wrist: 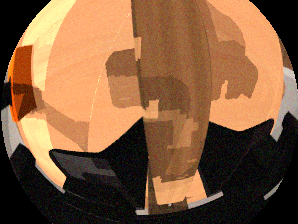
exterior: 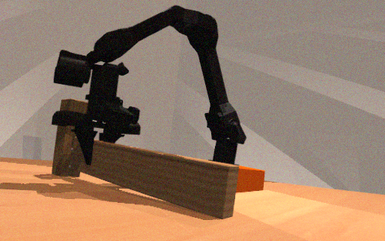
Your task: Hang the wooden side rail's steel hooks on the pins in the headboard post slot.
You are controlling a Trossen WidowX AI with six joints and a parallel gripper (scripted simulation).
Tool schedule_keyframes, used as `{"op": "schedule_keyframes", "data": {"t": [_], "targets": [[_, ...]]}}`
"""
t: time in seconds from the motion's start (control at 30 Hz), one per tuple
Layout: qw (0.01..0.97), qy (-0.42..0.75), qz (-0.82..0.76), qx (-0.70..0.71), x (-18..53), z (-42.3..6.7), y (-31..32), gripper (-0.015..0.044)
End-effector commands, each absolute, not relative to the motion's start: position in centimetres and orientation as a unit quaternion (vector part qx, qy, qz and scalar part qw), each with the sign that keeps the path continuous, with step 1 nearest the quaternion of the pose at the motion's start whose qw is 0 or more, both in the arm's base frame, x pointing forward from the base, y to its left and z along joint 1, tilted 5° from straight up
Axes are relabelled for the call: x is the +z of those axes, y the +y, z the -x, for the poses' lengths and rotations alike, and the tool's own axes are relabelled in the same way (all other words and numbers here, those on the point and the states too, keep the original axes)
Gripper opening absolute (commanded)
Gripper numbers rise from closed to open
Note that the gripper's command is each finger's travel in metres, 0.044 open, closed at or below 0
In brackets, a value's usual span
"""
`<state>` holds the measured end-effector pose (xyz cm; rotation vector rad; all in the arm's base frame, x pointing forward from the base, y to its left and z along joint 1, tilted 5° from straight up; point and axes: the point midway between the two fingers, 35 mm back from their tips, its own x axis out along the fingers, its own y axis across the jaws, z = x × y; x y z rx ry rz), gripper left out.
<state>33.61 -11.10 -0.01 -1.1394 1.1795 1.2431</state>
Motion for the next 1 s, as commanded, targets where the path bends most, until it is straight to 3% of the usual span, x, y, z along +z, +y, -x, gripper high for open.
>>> {"op": "schedule_keyframes", "data": {"t": [0.0, 0.97], "targets": [[0.517, 0.488, 0.479, 0.514, 0.30, -33.84, -11.34, 0.0000], [0.517, 0.488, 0.479, 0.514, 0.29, -33.88, -11.62, 0.0000]]}}
